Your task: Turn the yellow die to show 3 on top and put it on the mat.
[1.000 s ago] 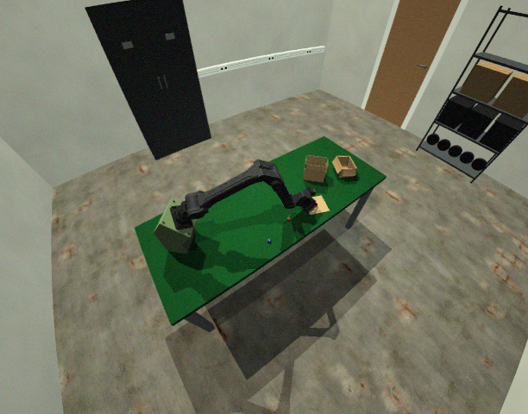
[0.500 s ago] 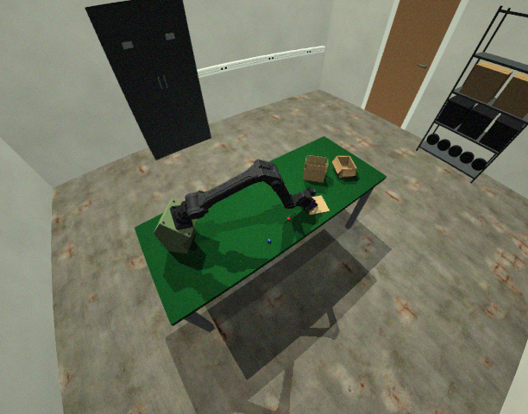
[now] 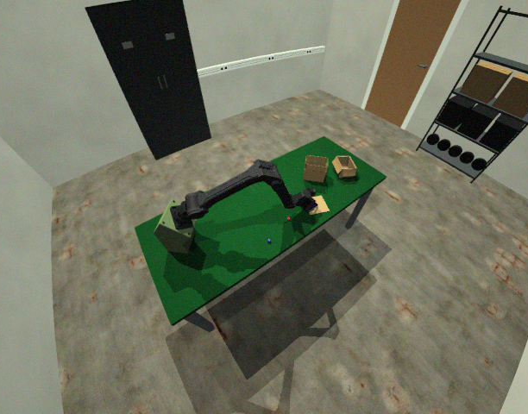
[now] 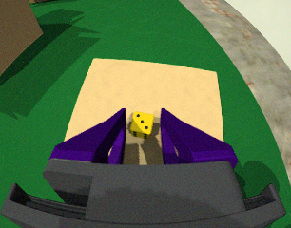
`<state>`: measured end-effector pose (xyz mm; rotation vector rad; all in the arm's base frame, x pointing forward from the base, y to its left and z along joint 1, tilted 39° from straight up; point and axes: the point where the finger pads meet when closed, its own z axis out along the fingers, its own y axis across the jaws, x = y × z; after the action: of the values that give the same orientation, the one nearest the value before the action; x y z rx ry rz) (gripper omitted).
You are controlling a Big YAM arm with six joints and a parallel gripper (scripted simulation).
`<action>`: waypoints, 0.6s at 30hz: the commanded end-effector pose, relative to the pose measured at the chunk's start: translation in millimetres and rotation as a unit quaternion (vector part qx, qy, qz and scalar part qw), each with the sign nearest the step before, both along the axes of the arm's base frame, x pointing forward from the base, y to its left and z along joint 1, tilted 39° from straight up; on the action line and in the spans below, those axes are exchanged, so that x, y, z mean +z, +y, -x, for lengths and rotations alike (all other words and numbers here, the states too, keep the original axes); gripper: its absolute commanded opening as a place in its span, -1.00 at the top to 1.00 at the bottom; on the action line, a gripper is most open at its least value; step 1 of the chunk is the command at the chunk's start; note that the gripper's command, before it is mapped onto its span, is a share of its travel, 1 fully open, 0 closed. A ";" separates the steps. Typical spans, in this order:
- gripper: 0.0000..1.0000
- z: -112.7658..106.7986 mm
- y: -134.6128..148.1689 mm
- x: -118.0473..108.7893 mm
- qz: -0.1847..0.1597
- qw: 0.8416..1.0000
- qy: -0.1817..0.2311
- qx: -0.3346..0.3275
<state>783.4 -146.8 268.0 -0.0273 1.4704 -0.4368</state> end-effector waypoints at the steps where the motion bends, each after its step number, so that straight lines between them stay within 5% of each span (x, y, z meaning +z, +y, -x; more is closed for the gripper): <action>1: 0.40 -6.4 -7.2 28.2 0.002 1.000 -0.031 -0.002; 18: 0.40 -3.4 -6.2 39.3 0.003 0.999 -0.040 -0.002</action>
<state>783.4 -146.8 268.0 -0.0273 1.4703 -0.4368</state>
